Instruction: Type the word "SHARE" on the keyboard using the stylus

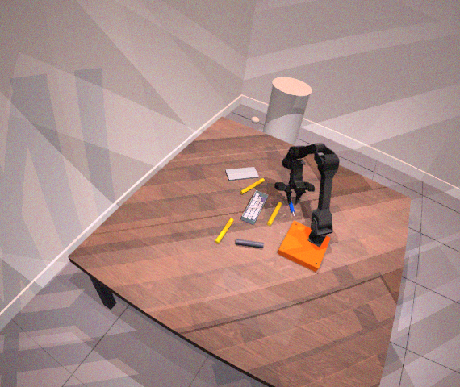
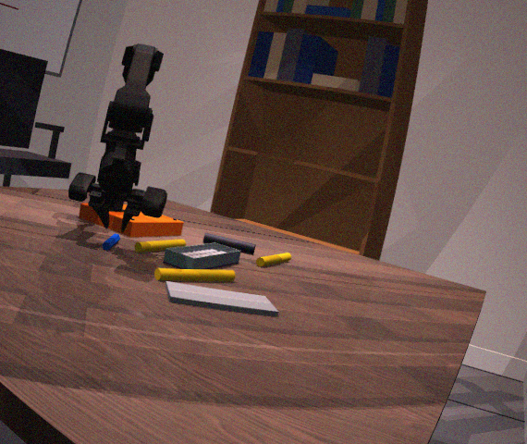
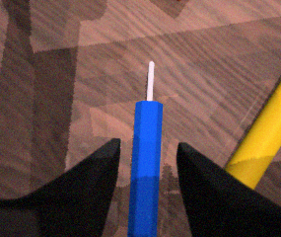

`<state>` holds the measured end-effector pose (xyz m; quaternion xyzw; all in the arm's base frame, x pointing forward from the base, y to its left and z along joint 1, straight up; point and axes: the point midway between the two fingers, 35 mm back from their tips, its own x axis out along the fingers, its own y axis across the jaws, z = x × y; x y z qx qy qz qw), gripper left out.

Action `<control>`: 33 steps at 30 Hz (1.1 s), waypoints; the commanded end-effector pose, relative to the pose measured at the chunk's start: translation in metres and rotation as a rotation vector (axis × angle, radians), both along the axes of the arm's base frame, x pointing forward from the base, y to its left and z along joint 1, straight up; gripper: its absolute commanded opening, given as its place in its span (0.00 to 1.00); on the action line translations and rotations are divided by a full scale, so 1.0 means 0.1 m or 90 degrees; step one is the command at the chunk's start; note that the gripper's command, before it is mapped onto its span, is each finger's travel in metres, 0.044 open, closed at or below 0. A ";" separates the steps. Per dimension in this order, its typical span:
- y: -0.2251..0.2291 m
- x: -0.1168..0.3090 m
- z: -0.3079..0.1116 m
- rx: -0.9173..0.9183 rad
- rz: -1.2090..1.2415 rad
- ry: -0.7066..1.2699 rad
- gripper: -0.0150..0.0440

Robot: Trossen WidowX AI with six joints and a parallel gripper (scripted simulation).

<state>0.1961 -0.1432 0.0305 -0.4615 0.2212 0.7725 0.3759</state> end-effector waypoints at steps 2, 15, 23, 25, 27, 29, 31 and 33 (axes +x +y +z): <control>0.01 -0.01 -0.05 0.004 0.001 0.001 0.51; 0.01 0.00 -0.12 0.004 0.001 0.001 0.51; 0.01 0.00 -0.17 0.004 0.001 0.001 0.51; 0.01 0.00 -0.18 0.004 0.001 0.001 0.51; 0.01 0.00 -0.20 0.004 0.001 0.001 0.51; 0.01 0.00 -0.21 0.004 0.001 0.001 0.51; 0.01 0.00 -0.22 0.004 0.001 0.001 0.51; 0.01 0.00 -0.23 0.004 0.001 0.001 0.51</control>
